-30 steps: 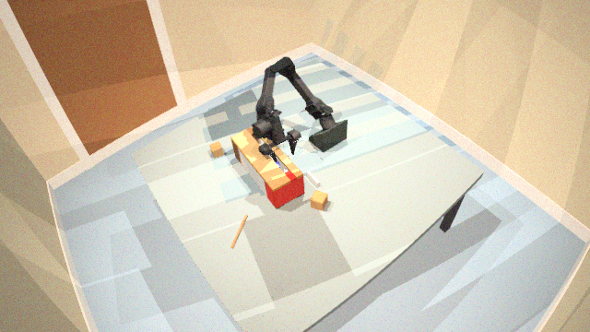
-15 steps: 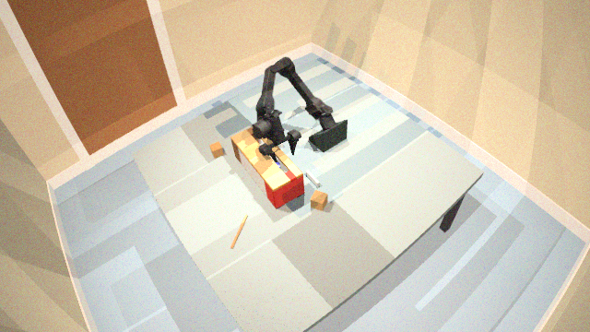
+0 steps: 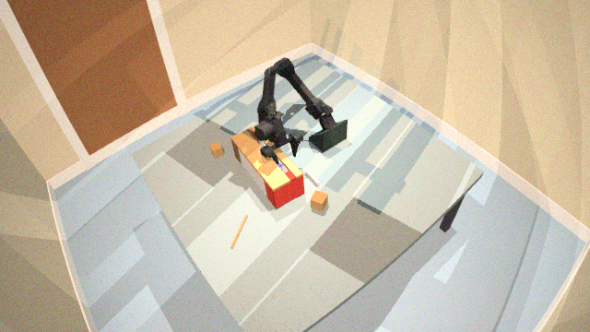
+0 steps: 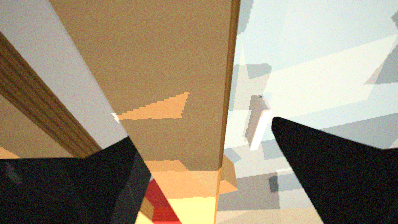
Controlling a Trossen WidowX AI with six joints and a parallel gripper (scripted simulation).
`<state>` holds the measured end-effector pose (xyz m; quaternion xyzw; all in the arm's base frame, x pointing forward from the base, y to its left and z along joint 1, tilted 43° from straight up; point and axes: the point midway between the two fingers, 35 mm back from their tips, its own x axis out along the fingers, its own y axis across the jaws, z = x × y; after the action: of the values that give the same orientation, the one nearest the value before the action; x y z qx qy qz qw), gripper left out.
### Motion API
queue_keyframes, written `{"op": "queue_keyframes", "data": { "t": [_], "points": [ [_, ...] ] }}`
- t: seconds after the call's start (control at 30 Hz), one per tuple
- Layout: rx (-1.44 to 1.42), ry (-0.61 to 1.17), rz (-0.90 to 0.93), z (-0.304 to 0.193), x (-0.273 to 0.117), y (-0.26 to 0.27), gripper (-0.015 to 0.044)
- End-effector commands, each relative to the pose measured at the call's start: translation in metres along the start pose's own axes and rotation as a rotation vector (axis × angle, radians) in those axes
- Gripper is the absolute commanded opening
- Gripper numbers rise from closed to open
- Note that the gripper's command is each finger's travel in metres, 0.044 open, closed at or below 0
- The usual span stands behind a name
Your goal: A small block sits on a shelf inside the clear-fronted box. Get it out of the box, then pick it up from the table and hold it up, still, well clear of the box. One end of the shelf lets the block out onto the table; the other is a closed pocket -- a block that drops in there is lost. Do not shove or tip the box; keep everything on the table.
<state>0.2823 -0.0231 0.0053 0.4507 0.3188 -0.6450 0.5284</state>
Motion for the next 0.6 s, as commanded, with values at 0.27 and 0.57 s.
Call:
{"op": "queue_keyframes", "data": {
  "t": [0.27,0.57],
  "points": [
    [0.005,0.003,-0.005,-0.012,0.005,0.0,0.04],
    [0.005,0.003,-0.005,-0.021,0.008,0.0,0.04]
  ]
}}
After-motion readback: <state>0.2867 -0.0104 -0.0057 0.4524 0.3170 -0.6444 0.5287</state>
